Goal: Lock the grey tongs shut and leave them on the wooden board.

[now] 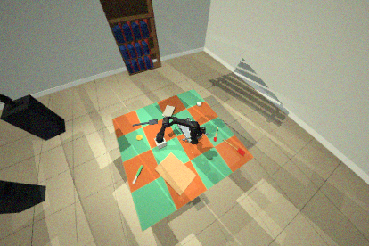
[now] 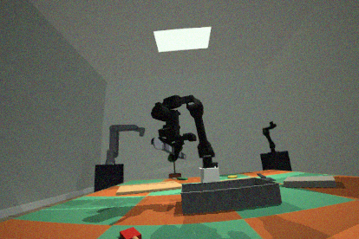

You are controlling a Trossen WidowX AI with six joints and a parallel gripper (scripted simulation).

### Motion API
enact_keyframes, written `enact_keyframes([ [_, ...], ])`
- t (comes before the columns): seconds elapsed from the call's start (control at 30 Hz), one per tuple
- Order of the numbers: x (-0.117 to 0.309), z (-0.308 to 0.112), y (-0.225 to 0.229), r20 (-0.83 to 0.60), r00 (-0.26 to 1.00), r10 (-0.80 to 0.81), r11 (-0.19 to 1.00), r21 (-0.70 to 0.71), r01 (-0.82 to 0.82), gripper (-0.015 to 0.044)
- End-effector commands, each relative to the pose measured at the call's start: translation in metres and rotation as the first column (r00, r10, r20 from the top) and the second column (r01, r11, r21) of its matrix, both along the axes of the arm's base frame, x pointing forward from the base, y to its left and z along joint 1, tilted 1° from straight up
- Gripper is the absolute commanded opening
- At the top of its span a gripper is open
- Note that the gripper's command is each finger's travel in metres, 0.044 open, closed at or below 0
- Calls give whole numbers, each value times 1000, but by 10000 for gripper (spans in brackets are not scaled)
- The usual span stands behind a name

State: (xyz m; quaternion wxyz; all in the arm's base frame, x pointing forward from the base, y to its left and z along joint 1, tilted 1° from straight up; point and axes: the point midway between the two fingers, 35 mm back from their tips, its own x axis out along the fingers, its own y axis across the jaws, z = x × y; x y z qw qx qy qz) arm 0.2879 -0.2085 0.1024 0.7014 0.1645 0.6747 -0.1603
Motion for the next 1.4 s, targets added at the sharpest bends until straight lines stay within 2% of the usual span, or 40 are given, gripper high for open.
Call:
enact_keyframes([
  [0.0,-13,0,-18,0,998,-69,998,-3,69,-150],
  [0.53,-83,-1,-83,-2,938,-348,938,7,348,-150],
  [0.8,-98,-1,-94,-2,916,-400,916,8,400,-150],
  [1.37,-188,-4,-135,-7,761,-649,761,12,649,-150],
])
